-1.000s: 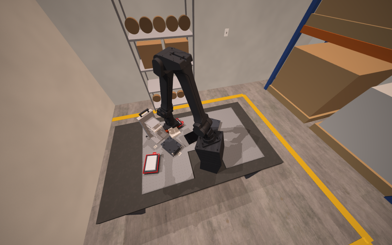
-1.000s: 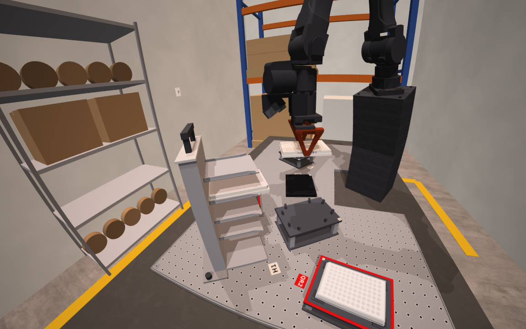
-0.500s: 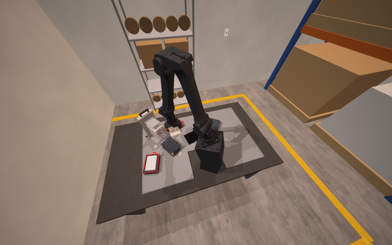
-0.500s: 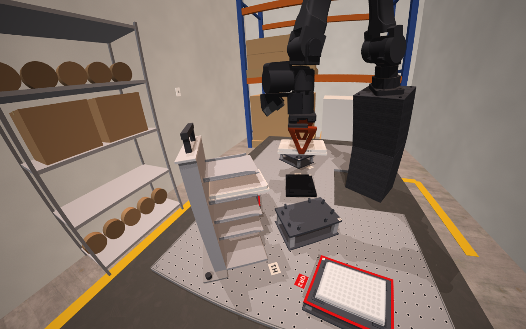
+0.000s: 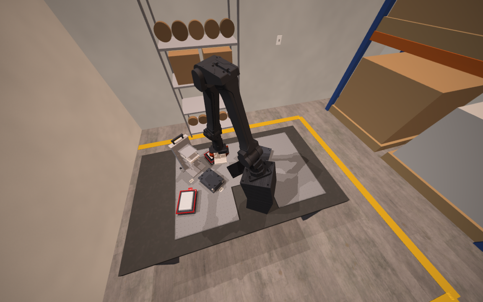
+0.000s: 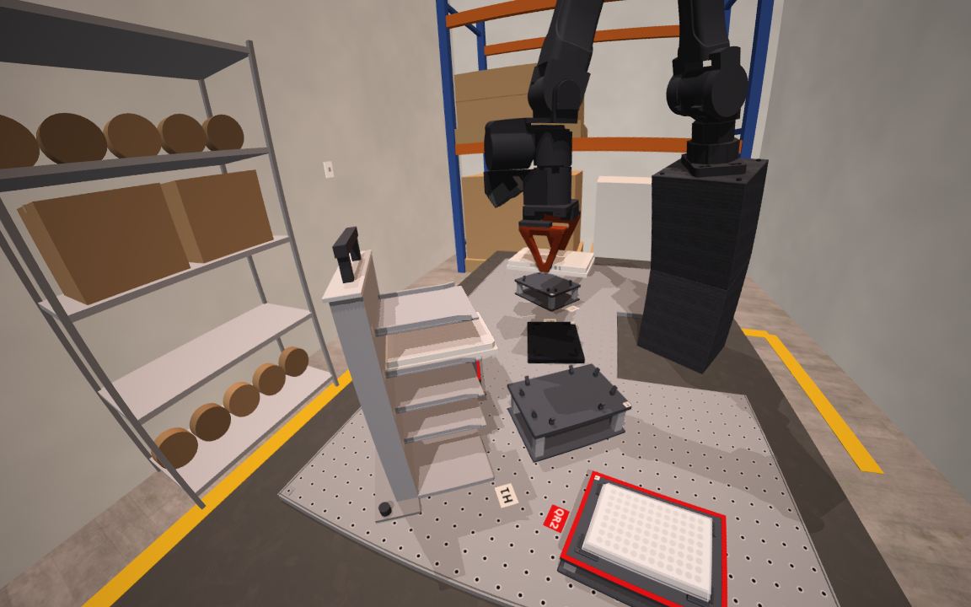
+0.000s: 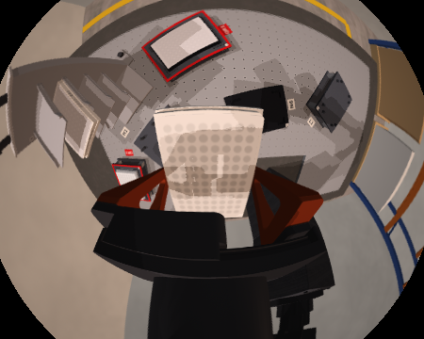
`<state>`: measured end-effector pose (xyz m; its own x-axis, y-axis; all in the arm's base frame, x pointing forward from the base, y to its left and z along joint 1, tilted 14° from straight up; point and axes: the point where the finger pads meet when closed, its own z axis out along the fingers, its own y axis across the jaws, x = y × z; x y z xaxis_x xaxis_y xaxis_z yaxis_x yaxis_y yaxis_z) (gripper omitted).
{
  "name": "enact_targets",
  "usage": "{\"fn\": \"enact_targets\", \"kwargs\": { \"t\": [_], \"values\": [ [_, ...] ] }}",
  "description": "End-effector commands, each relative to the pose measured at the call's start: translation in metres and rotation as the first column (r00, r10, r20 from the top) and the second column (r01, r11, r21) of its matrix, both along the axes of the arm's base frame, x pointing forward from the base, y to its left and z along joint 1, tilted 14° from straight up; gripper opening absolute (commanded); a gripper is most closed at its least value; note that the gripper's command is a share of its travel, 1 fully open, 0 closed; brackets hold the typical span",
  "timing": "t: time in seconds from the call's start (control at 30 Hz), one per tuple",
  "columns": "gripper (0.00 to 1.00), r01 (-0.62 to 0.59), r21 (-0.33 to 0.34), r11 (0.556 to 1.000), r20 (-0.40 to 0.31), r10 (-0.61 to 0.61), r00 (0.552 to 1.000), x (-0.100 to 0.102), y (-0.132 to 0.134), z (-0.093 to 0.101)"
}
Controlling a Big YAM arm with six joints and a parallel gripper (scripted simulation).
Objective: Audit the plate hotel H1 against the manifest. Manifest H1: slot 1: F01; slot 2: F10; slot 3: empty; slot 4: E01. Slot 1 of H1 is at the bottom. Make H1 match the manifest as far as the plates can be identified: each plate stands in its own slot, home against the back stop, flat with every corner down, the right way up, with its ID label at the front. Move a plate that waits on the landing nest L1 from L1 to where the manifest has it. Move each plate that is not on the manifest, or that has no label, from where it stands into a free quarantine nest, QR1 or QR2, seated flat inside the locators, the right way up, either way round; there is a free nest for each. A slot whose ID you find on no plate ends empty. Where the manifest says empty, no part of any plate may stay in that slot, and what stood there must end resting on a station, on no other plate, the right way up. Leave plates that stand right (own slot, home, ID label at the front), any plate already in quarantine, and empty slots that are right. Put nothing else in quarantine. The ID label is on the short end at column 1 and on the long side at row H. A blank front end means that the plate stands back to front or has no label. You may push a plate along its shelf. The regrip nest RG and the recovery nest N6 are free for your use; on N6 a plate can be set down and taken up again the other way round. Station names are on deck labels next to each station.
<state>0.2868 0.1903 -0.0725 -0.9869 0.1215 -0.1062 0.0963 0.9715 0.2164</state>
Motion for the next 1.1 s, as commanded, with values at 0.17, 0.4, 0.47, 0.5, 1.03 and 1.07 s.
{"fn": "enact_targets", "kwargs": {
  "t": [0.17,0.4,0.47,0.5,1.03,1.07],
  "values": [
    [0.86,0.130,0.027,0.991,-0.003,-0.130,0.992,0.015,-0.012,0.005],
    [0.86,0.229,0.039,0.973,-0.031,-0.228,0.973,0.012,-0.008,0.005],
    [0.86,0.278,0.041,0.960,-0.043,-0.276,0.960,0.012,-0.019,0.002],
    [0.86,0.293,0.044,0.955,-0.046,-0.292,0.955,0.013,-0.022,0.001],
    [0.86,0.503,0.041,0.863,-0.115,-0.496,0.861,0.015,-0.069,-0.014],
    [0.86,0.517,0.042,0.855,-0.118,-0.510,0.852,0.017,-0.072,-0.014]
  ]
}}
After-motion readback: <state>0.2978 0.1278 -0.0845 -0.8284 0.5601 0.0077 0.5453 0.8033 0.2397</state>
